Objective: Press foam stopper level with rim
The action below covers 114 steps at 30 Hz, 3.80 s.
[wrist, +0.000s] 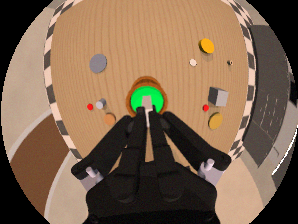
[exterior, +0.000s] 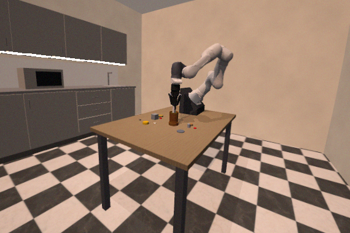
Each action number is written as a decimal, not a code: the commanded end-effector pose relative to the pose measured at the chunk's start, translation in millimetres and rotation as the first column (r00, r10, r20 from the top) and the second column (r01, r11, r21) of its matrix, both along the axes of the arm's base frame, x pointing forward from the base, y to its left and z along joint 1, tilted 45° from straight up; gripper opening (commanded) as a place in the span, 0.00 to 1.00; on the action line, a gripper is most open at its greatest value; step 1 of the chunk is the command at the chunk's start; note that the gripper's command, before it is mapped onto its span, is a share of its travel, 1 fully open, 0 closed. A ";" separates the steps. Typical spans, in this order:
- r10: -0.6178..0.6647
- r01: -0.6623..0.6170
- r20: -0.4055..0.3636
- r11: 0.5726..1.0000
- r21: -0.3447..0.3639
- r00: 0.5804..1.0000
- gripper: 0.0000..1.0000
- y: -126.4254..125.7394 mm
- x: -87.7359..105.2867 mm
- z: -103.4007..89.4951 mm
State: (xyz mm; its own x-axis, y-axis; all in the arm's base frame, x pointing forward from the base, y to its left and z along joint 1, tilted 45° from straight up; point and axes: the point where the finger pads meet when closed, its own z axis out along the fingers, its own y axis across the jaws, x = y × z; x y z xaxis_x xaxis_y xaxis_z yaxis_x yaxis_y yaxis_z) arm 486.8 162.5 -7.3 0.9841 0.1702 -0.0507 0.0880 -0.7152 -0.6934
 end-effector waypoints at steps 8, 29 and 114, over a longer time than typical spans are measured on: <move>0.017 -0.017 -0.014 1.000 0.012 1.000 0.00 13.5 -11.1 -5.3; 0.017 -0.017 -0.014 1.000 0.012 1.000 0.00 15.7 -12.3 -7.0; 0.017 -0.017 -0.014 1.000 0.012 1.000 0.00 -32.4 8.9 35.1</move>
